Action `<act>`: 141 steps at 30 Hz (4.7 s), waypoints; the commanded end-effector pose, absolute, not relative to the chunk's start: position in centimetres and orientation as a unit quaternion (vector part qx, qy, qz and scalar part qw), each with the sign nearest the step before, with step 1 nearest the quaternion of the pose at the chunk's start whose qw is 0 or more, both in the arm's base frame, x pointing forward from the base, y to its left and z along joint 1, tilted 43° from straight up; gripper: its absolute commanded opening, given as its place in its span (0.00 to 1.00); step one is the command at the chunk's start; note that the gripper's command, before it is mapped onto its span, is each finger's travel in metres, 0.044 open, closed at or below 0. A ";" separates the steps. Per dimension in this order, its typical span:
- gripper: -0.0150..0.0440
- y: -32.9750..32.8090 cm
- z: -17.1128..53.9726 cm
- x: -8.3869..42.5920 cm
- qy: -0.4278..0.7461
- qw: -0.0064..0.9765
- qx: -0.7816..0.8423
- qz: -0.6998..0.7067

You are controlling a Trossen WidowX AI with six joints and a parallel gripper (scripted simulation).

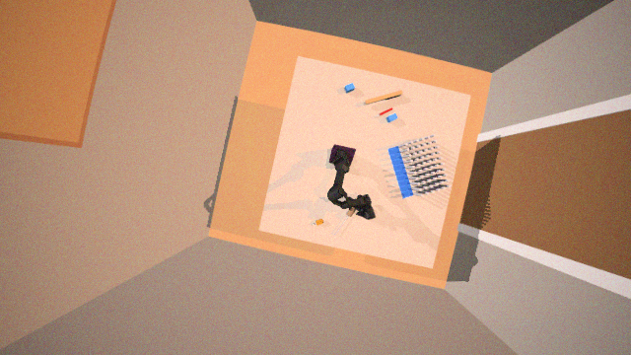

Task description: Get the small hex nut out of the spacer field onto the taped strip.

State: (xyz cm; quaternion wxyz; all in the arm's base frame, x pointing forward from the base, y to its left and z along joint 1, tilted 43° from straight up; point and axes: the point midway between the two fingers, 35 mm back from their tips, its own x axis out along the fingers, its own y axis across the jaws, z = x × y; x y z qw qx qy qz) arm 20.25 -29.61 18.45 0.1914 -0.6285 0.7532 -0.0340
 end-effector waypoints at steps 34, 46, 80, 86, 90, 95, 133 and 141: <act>0.25 -27.9 18.9 22.6 0.726 0.224 -0.650 -0.027; 0.25 -24.9 21.5 22.4 0.741 0.229 -0.631 -0.016; 0.25 -18.8 28.4 19.6 0.740 0.264 -0.613 -0.083; 0.25 -18.4 27.6 20.3 0.719 0.344 -0.588 -0.141; 0.25 -18.0 27.1 20.8 0.702 0.395 -0.566 -0.177; 0.25 -17.6 26.4 21.3 0.678 0.457 -0.532 -0.220; 0.25 -12.7 21.8 26.3 0.450 0.776 -0.133 -0.420; 0.25 -11.7 21.0 27.0 0.396 0.801 -0.013 -0.448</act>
